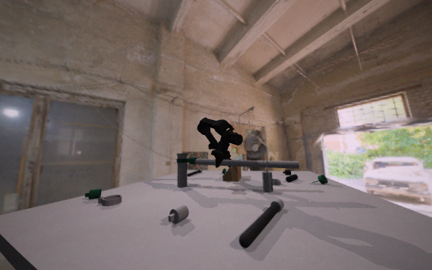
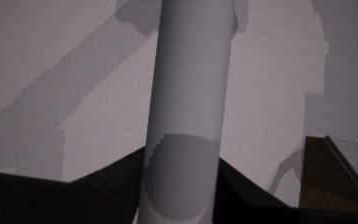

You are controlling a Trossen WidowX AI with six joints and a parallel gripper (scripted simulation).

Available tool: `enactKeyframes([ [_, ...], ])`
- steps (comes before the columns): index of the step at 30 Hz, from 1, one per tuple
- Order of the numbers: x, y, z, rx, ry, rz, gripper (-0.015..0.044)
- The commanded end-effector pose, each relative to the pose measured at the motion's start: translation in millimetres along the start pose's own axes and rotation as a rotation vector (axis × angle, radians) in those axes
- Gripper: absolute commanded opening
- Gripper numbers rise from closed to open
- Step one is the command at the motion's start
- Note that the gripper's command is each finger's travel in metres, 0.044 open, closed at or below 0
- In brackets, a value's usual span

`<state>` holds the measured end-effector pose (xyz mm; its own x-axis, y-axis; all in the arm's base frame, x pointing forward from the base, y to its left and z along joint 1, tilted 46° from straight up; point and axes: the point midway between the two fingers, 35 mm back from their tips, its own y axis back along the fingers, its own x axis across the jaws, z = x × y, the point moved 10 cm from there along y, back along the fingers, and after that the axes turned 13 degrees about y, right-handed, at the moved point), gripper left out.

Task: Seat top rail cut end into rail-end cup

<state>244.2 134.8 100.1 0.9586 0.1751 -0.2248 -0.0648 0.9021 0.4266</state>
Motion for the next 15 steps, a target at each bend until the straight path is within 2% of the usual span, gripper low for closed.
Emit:
enactKeyframes([
  [1, -0.5, 1.1, 2.3, -0.008, -0.001, 0.000, 0.0000],
  [15, -0.9, 1.6, 4.1, -0.012, -0.001, -0.001, 0.0000],
])
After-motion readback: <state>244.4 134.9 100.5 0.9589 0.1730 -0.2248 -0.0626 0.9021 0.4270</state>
